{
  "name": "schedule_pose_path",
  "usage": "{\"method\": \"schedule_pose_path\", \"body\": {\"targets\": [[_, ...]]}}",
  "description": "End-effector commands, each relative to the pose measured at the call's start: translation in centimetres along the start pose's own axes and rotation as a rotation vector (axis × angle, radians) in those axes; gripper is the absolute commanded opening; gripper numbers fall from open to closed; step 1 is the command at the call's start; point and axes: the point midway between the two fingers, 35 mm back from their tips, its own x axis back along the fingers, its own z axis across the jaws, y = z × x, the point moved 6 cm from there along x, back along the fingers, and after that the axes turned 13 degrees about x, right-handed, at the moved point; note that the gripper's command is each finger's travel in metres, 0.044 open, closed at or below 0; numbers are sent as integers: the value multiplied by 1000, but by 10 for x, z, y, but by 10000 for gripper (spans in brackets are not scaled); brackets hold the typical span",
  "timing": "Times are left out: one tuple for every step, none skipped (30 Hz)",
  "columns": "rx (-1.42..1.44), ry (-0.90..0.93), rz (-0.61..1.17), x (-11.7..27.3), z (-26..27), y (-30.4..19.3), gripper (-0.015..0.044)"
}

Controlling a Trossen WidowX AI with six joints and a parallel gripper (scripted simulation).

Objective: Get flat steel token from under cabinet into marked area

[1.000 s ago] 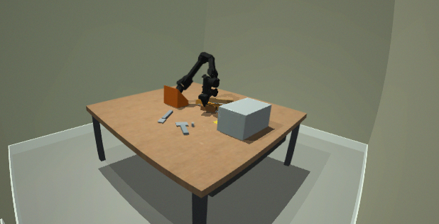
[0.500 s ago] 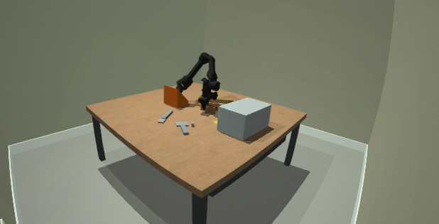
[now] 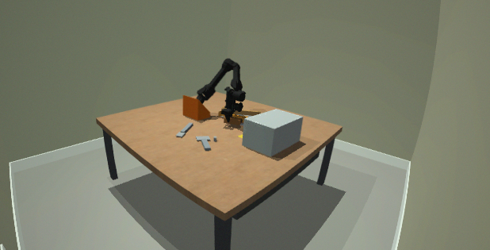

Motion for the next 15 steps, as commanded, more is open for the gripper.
{"method": "schedule_pose_path", "body": {"targets": [[3, -1, 0, 0, 0, 0, 33], [3, -1, 0, 0, 0, 0, 7], [3, -1, 0, 0, 0, 0, 0], [3, -1, 0, 0, 0, 0, 0], [2, -1, 0, 1, 0, 0, 0], [1, -1, 0, 1, 0, 0, 0], [-2, -1, 0, 1, 0, 0, 0], [-5, -1, 0, 1, 1, 1, 0], [-10, -1, 0, 1, 1, 1, 0], [-16, -1, 0, 1, 1, 1, 0], [-23, -1, 0, 1, 2, 2, 0], [-29, -1, -1, 1, 2, 2, 0], [-35, -1, -1, 1, 2, 2, 0], [-42, -1, -1, 1, 3, 2, 0], [-48, -1, -1, 1, 3, 3, 0]]}}
